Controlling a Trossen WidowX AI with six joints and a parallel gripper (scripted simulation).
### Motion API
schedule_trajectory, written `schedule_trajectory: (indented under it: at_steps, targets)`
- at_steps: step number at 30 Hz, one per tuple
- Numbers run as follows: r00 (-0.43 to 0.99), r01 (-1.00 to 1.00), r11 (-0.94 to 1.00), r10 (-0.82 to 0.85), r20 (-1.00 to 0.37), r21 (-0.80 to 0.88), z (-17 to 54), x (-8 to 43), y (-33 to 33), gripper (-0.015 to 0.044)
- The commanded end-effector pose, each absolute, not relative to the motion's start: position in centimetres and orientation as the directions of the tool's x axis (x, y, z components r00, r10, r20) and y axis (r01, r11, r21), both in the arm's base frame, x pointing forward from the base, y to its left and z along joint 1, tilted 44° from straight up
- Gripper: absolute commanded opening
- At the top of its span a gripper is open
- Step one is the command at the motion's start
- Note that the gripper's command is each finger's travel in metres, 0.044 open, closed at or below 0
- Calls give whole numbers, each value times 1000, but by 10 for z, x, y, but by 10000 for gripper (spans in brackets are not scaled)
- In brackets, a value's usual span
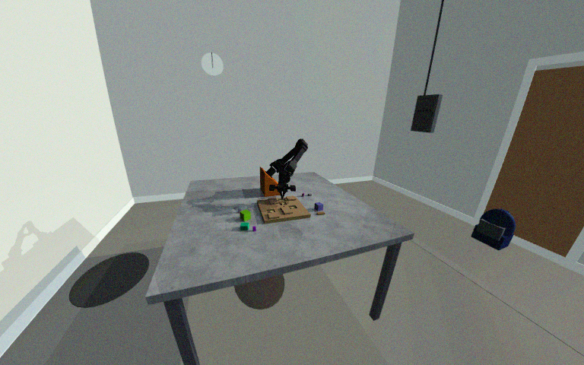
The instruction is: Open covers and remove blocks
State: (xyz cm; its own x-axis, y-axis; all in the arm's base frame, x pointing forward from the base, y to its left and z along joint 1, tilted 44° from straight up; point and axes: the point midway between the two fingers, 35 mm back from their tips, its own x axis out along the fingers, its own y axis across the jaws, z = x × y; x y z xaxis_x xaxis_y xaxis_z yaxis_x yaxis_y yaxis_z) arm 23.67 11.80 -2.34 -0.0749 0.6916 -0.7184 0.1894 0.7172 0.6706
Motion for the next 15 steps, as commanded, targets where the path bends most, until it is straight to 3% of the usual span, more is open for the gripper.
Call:
schedule_trajectory:
  at_steps: [1,15]
  targets:
    - [-76,196,713,696,-714,674,-25,236,121,0]
    - [-76,196,712,696,-714,674,-32,234,128,0]
